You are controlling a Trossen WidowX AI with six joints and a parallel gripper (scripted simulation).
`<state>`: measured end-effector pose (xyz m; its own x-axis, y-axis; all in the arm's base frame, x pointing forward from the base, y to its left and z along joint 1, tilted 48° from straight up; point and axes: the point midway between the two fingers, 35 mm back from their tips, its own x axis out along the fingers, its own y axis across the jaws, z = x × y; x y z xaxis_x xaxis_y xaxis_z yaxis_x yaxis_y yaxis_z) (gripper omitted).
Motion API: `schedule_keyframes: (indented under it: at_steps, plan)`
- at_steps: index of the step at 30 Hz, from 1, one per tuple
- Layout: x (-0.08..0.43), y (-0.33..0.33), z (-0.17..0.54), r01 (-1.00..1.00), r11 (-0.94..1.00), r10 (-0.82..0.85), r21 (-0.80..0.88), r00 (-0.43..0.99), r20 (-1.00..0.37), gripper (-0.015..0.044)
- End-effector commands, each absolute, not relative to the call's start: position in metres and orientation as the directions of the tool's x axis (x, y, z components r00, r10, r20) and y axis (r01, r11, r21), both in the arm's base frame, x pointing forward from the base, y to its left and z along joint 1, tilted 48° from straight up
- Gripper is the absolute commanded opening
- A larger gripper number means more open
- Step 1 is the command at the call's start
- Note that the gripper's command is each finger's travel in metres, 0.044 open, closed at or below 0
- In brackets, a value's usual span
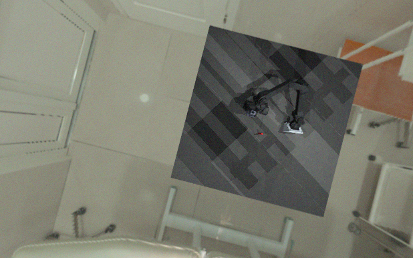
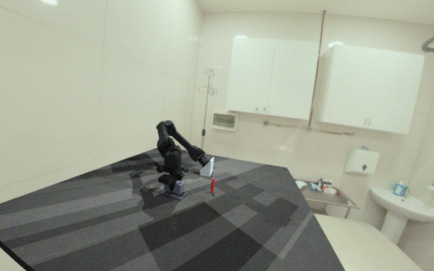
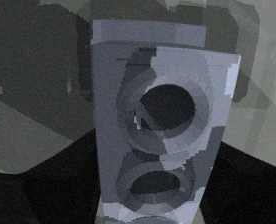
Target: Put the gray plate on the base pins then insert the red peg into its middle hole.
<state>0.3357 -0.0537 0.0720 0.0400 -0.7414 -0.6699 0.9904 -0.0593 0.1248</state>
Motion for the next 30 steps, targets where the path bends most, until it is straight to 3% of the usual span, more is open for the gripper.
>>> schedule_keyframes:
  at_steps: [1,10,26,30]
  plan:
    - [0.3347,-0.0587,0.0671,0.992,-0.053,-0.745,0.116,0.038,-0.666,0.0]
    - [0.3358,-0.0572,0.069,0.99,-0.06,-0.742,0.125,0.04,-0.67,0.0]
    - [0.3358,-0.0572,0.069,0.99,-0.06,-0.742,0.125,0.04,-0.67,0.042]
    - [0.3358,-0.0572,0.069,0.99,-0.06,-0.742,0.125,0.04,-0.67,0.044]
